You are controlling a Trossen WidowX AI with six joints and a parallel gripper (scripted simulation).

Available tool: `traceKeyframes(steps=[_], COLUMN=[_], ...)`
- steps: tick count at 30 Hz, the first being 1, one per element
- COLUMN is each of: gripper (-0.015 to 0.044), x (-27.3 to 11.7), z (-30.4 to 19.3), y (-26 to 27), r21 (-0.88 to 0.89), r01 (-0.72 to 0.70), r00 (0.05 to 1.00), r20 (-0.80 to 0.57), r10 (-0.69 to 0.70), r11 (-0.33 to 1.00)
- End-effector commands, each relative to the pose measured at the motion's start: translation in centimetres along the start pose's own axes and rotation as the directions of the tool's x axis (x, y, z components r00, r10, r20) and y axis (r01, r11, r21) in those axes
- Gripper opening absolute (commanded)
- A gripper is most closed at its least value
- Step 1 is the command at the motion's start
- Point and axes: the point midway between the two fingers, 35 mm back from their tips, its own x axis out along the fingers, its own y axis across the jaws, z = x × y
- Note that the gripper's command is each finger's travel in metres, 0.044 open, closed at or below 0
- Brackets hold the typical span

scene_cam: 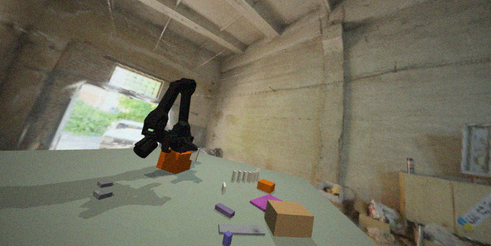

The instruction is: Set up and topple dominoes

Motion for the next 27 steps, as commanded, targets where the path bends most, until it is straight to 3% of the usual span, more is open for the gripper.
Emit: traceKeyframes(steps=[1, 11, 27], gripper=[0.0029, 0.0029, 0.0029], x=[0.0, 0.0, 0.8], z=[0.0, -0.2, -4.8], y=[0.0, 0.0, -0.4], r21=[-0.001, -0.001, 0.000], r01=[0.005, 0.005, 0.005], r00=[1.000, 1.000, 1.000], r20=[0.005, 0.005, -0.003], r10=[-0.005, -0.005, -0.005], r11=[1.000, 1.000, 1.000])
